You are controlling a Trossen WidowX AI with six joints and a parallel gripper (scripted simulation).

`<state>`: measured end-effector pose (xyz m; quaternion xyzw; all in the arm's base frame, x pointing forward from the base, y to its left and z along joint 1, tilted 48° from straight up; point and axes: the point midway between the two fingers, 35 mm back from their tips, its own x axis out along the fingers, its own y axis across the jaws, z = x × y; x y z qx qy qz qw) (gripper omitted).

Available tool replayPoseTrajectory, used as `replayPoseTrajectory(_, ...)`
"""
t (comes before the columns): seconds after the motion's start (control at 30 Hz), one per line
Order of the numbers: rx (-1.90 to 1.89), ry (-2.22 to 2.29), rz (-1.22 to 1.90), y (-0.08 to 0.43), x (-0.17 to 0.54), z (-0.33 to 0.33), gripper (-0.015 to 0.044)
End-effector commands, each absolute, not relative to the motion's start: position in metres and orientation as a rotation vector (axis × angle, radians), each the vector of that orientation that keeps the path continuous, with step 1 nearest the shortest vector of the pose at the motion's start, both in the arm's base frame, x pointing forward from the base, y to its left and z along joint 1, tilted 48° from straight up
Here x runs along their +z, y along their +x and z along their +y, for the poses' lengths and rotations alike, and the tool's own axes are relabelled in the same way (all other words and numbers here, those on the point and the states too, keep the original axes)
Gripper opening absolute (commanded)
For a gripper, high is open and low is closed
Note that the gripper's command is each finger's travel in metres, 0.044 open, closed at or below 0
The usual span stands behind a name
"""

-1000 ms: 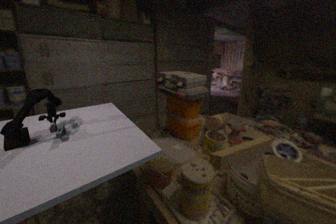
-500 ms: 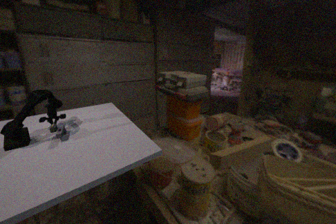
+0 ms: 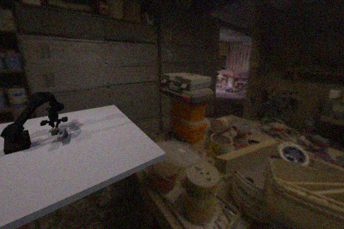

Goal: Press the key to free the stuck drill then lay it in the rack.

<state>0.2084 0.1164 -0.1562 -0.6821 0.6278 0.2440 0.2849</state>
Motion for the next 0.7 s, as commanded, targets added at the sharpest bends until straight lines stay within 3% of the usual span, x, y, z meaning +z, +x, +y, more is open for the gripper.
replayPoseTrajectory(0.0,0.644,-1.828,1.695,0.208,-0.1577,0.1086,0.0)
replayPoseTrajectory(0.67,0.644,-1.828,1.696,0.208,-0.1556,0.1077,0.0)
